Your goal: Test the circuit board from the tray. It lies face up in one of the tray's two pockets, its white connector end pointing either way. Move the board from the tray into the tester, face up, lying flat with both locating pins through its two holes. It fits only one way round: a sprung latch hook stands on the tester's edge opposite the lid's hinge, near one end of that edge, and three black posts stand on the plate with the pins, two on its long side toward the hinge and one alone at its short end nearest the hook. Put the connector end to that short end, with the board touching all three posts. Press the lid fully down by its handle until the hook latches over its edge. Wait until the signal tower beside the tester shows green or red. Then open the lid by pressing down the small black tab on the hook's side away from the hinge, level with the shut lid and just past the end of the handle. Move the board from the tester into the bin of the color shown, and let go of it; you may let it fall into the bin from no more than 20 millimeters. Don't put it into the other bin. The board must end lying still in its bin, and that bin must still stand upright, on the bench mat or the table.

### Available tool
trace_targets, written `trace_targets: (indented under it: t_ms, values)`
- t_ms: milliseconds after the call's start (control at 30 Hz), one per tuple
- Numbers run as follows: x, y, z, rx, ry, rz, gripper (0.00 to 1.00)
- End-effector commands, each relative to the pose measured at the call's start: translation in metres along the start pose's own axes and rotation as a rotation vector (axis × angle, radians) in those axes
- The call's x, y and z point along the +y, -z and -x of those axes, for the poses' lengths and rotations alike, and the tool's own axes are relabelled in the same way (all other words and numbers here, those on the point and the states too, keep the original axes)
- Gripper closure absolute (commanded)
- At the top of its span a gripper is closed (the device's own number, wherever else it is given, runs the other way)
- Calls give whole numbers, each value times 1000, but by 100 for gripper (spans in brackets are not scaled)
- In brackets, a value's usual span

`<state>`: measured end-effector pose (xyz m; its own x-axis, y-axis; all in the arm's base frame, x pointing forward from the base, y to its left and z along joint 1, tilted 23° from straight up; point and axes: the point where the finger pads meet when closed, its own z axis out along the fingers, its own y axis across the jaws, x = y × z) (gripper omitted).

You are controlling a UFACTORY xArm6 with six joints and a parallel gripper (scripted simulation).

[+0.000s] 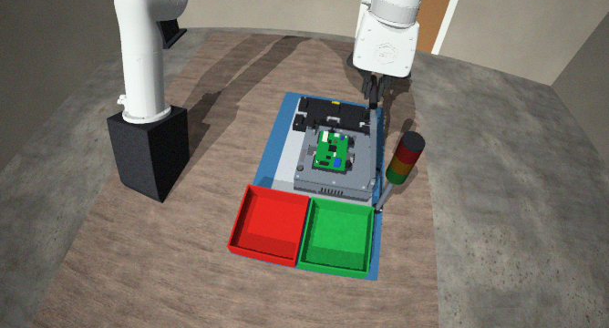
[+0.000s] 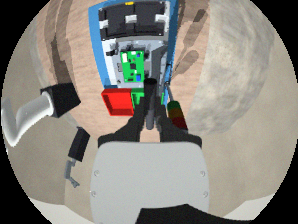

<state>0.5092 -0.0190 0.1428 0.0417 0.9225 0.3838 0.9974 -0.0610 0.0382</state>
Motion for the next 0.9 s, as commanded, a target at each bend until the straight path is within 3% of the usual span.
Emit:
trace_targets:
  t_ms: [0,633,867]
  values:
    - [-13,-2,0,-1,1,5,100]
    - [-60,-25,0,-1,1,5,100]
    - [-82,-43,0,-1,1,5,100]
